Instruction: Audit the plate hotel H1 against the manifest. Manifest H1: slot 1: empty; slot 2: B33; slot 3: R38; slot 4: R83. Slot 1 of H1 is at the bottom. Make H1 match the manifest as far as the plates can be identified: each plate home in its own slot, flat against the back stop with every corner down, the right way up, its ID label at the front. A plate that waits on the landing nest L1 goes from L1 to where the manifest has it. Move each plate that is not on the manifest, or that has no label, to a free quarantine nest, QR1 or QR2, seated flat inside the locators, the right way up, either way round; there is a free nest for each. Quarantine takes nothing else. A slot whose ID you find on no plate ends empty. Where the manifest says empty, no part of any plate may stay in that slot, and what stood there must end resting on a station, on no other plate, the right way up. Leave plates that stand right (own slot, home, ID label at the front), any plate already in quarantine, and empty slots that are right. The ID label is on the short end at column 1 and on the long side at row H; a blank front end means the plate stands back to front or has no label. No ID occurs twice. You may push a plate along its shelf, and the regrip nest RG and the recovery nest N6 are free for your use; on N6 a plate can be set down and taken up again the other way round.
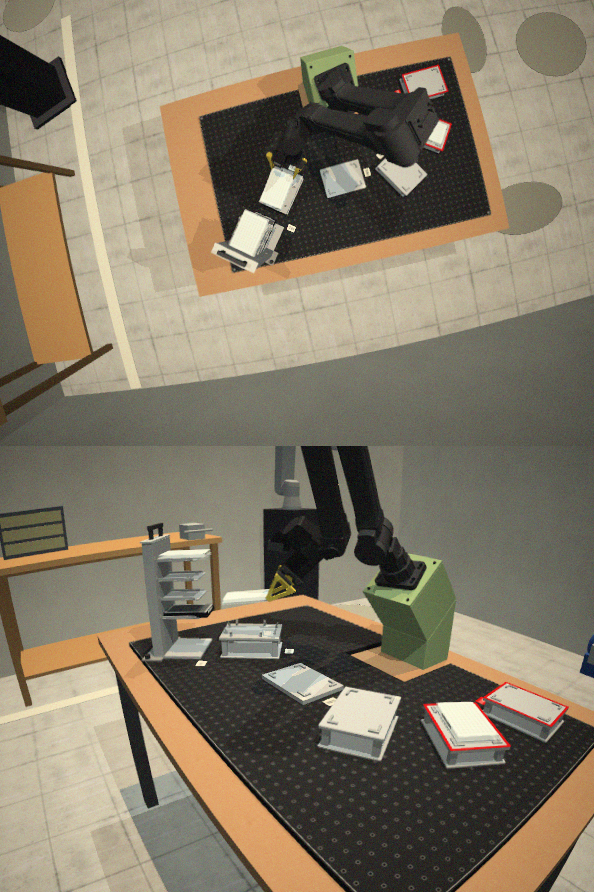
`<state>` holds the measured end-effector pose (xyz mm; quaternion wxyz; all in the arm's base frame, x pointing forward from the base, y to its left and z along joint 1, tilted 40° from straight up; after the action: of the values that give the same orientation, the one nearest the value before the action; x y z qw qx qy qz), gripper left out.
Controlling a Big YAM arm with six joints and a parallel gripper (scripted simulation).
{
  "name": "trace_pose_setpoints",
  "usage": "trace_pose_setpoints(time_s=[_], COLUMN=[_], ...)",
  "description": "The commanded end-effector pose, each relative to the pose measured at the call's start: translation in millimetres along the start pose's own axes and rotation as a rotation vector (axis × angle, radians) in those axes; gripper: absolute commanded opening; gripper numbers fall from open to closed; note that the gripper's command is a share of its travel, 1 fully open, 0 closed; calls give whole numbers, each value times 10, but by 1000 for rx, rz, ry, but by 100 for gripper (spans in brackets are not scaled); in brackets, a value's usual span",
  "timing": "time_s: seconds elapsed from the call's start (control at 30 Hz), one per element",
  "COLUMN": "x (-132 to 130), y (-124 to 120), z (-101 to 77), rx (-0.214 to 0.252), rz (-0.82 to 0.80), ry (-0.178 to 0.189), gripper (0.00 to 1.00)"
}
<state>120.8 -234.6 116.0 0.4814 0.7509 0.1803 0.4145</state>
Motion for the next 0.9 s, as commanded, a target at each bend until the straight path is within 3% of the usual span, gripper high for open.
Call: trace_pose_setpoints(time_s=[0.0,0.87], x=[-18,-24], y=[57,345], z=[-68,-166], rx=[-19,-39], rz=[-19,-40], ry=[-16,-10], gripper=[86,86])
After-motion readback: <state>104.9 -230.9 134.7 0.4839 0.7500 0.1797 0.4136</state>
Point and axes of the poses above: the point where the finger pads meet when closed, its own z axis out along the fingers, its own x axis across the jaws, y = z × x, the point moved 8 cm from there along -z, back along the fingers, and after that the axes turned 2 degrees about z, right-handed, at the moved point
